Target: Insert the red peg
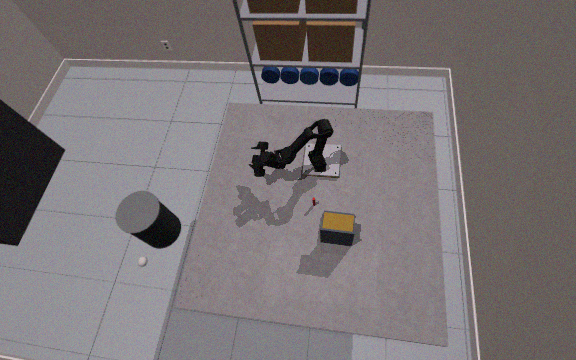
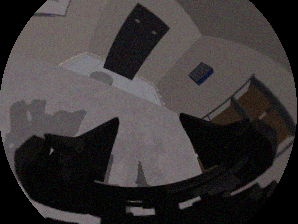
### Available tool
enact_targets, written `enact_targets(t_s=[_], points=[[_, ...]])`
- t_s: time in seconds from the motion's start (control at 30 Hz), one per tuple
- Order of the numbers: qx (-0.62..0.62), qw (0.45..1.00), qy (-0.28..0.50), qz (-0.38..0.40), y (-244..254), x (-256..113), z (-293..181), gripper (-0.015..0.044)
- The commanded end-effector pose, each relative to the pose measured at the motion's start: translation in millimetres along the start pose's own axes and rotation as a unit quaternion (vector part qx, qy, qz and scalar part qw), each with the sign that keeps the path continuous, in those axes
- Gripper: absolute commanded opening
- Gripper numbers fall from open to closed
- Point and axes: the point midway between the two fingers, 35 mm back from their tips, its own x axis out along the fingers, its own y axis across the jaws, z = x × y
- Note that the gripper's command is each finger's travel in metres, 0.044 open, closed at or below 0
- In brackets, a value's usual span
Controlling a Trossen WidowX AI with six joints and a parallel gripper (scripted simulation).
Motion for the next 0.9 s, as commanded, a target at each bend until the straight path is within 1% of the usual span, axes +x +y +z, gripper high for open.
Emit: enact_targets(t_s=[0.0,0.2,0.43,0.63,0.87], points=[[-0.059,0.998,-0.014,0.031,15.9,-12.8,5.7,0.044],[-0.156,0.984,-0.039,0.074,39.0,-33.2,12.8,0.044],[-0.267,0.954,-0.077,0.117,63.7,-59.2,18.4,0.044],[-0.358,0.915,-0.115,0.148,82.7,-83.1,20.9,0.044],[-0.459,0.855,-0.165,0.176,102.2,-112.3,21.2,0.044]])
